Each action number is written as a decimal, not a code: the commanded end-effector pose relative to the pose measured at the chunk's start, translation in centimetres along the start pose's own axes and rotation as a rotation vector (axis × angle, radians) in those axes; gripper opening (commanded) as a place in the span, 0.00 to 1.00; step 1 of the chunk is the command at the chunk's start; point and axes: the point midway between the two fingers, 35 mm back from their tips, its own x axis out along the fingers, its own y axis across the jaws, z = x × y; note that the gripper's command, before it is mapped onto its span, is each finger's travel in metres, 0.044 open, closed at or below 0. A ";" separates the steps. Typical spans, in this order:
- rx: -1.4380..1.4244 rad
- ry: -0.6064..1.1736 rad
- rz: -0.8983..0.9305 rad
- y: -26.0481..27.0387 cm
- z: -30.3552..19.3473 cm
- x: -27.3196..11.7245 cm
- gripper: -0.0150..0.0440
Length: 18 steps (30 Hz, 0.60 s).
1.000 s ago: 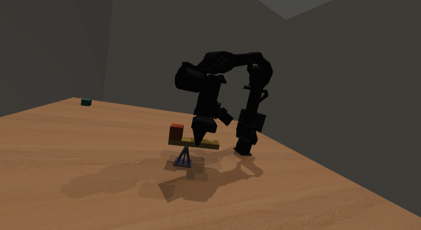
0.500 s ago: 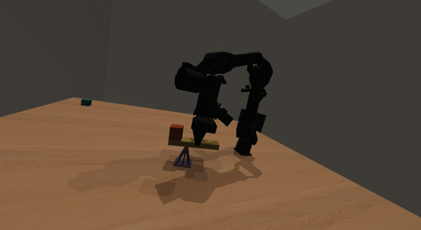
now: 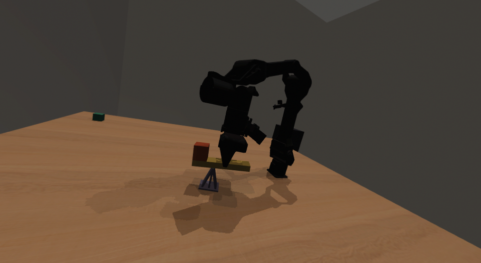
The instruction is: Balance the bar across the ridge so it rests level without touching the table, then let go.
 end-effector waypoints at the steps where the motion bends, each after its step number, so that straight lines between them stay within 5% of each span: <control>1: -0.006 0.000 0.005 0.1 0.0 0.2 0.25; 18: -0.006 0.000 0.005 0.1 0.0 0.3 0.25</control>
